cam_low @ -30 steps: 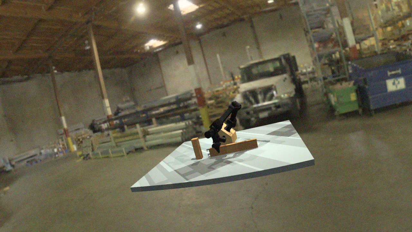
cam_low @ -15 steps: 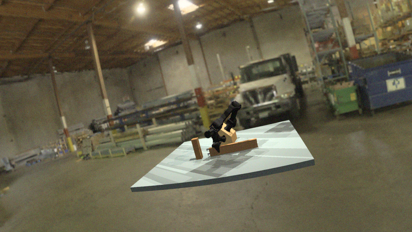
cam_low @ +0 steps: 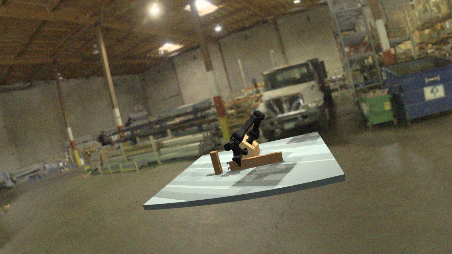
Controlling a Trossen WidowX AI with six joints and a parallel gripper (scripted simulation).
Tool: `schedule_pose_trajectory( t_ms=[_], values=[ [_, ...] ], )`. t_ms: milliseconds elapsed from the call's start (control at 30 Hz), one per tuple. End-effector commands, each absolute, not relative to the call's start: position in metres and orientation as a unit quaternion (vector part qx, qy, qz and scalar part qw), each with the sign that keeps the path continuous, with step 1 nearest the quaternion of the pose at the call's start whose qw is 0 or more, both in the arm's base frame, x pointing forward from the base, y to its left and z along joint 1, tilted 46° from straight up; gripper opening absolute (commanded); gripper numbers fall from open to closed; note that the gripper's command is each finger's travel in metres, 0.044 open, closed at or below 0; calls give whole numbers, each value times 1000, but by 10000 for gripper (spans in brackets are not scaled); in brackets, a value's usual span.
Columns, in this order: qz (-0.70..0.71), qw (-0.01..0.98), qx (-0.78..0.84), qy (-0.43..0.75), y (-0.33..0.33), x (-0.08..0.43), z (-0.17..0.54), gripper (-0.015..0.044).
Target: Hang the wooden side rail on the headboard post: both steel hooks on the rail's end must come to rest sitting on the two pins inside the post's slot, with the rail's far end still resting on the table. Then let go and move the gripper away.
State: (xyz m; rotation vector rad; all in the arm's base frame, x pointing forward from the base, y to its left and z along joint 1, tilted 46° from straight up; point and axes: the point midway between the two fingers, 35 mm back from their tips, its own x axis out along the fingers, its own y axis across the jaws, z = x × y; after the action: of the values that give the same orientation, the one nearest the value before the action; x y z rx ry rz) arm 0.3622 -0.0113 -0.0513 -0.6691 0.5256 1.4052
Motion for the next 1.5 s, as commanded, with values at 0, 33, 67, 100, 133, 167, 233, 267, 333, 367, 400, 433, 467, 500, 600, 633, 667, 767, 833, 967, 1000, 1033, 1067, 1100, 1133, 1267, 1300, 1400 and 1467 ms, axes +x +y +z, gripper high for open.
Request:
schedule_pose_trajectory(
  t_ms=[0, 33, 67, 100, 133, 167, 233, 267, 333, 367, 400, 433, 467, 500, 600, 633, 667, 767, 833, 967, 1000, 1033, 1067, 1100, 1133, 1267, 1300, 1400, 1467],
  values=[
    [623, 683, -302, 233, -16, 363, -49, 0],
    [623, 683, -302, 233, -16, 363, -49, 0],
    [623, 683, -302, 233, -16, 363, -49, 0],
    [623, 683, -302, 233, -16, 363, -49, 0],
    [623, 683, -302, 233, -17, 363, -49, 0],
    [623, 683, -302, 233, -17, 363, -49, 0],
    [623, 683, -302, 233, -17, 363, -48, 0],
    [623, 683, -302, 233, -17, 363, -48, 0],
    [623, 683, -302, 233, -17, 363, -48, 0],
    [623, 683, -302, 233, -17, 363, -48, 0],
    [623, 683, -302, 233, -18, 363, -48, 0],
    [623, 683, -302, 233, -18, 362, -48, 0],
    [623, 683, -302, 233, -18, 362, -48, 0],
    [623, 683, -302, 233, -18, 362, -47, 0],
    [623, 683, -302, 233, -18, 362, -47, 0],
    [623, 683, -302, 233, -18, 362, -47, 0],
    [623, 683, -302, 233, -18, 362, -47, 0],
    [623, 683, -302, 233, -19, 362, -47, 0],
    [623, 683, -302, 233, -19, 362, -46, 0],
    [623, 683, -302, 233, -20, 362, -46, 0],
    [623, 683, -302, 233, -20, 362, -46, 0],
    [623, 683, -302, 233, -20, 362, -46, 0],
    [623, 683, -302, 233, -20, 362, -45, 0],
    [623, 683, -302, 233, -20, 362, -45, 0],
    [623, 683, -302, 233, -20, 362, -45, 0],
    [623, 683, -302, 233, -21, 362, -45, 0],
    [623, 683, -302, 233, -21, 362, -45, 0],
    [623, 683, -302, 233, -21, 362, -44, 0],
    [623, 683, -302, 233, -21, 362, -44, 0]
  ],
)
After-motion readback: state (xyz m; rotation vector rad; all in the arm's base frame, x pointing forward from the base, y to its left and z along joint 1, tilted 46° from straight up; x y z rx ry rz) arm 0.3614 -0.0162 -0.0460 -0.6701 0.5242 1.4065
